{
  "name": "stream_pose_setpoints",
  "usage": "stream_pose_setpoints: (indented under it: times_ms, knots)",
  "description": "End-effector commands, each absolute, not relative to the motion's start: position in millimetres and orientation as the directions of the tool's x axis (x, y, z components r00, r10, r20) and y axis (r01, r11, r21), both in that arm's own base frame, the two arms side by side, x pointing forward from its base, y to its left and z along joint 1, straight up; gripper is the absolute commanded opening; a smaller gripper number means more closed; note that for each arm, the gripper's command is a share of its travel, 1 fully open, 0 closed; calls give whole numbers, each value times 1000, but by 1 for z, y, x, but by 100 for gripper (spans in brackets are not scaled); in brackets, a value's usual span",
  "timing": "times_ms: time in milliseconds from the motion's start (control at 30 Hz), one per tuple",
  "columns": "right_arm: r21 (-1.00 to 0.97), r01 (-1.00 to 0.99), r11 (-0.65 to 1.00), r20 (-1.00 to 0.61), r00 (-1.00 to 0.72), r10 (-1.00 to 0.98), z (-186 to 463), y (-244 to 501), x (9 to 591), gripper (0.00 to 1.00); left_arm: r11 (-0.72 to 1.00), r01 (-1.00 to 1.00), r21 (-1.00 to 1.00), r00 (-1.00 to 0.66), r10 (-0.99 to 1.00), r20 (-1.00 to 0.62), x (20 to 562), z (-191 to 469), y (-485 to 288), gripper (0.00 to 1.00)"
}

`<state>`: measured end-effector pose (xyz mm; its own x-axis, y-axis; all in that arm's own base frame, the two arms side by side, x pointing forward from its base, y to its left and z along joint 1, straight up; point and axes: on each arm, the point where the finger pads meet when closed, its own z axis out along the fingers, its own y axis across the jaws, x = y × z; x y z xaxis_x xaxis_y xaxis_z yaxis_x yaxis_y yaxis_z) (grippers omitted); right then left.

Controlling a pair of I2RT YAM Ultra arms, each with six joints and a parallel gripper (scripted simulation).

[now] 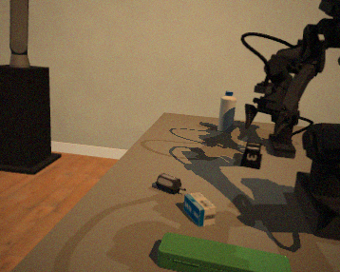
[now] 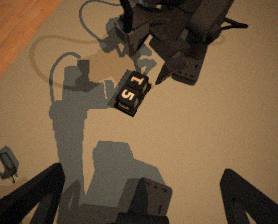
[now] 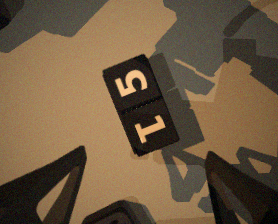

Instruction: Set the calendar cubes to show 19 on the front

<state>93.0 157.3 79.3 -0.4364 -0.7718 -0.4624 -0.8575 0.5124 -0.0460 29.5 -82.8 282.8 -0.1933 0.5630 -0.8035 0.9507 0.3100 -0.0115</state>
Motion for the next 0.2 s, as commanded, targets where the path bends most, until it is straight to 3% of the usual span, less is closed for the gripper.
stream_pose_setpoints:
  times_ms: [0,167]
  knots:
    - [-46,-849,526,-500,-436,-748,87,162,97,100,307,952,-13,-190,553,-811,28,286,-81,100]
    - [-46,-849,526,-500,-436,-748,87,162,97,100,307,952,-13,-190,553,-811,28,286,-81,100]
